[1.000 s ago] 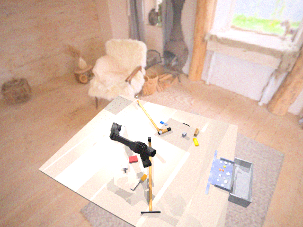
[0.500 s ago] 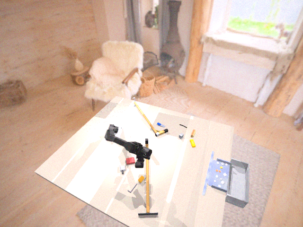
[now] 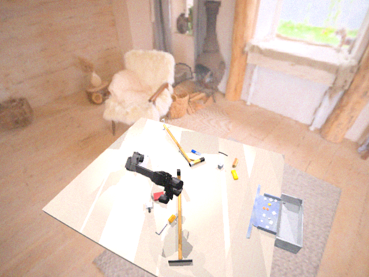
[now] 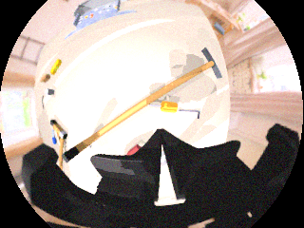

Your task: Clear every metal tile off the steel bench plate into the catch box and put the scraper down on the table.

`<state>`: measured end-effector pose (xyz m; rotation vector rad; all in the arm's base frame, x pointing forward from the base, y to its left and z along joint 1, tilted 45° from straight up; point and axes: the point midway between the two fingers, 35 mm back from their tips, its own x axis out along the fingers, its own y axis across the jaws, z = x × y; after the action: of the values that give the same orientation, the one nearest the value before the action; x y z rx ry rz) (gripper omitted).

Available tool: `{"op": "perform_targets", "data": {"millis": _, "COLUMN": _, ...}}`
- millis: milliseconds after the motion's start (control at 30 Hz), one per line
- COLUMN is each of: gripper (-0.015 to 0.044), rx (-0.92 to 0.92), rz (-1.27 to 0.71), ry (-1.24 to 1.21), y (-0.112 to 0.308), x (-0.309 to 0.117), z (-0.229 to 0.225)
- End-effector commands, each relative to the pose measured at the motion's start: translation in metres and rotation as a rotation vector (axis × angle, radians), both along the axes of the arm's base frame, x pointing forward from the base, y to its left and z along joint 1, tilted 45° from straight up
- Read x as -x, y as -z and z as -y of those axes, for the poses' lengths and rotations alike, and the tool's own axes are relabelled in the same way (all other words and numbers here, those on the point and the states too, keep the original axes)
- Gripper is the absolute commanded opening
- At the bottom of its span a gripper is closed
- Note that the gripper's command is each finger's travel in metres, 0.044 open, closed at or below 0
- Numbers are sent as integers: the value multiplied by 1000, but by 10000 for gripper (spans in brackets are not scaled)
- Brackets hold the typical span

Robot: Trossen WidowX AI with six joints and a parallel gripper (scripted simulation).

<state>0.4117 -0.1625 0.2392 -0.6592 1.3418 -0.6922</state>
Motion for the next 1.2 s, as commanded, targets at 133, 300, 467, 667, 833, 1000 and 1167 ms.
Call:
{"op": "perform_targets", "data": {"millis": 133, "gripper": 0, "rx": -7, "rz": 181, "ry": 123, "y": -6, "x": 4, "z": -3}}
{"op": "perform_targets", "data": {"millis": 300, "gripper": 0, "rx": -16, "rz": 286, "ry": 197, "y": -8, "x": 7, "z": -5}}
{"op": "perform_targets", "data": {"millis": 467, "gripper": 0, "rx": -26, "rz": 392, "ry": 270, "y": -10, "x": 9, "z": -6}}
{"op": "perform_targets", "data": {"millis": 667, "gripper": 0, "rx": -33, "rz": 465, "ry": 321, "y": -11, "x": 11, "z": -7}}
{"op": "perform_targets", "data": {"millis": 833, "gripper": 0, "rx": -33, "rz": 465, "ry": 321, "y": -11, "x": 11, "z": -7}}
{"op": "perform_targets", "data": {"millis": 1000, "gripper": 0, "rx": -35, "rz": 465, "ry": 322, "y": -5, "x": 9, "z": -1}}
{"op": "perform_targets", "data": {"millis": 1167, "gripper": 0, "rx": -37, "rz": 464, "ry": 324, "y": 4, "x": 7, "z": 8}}
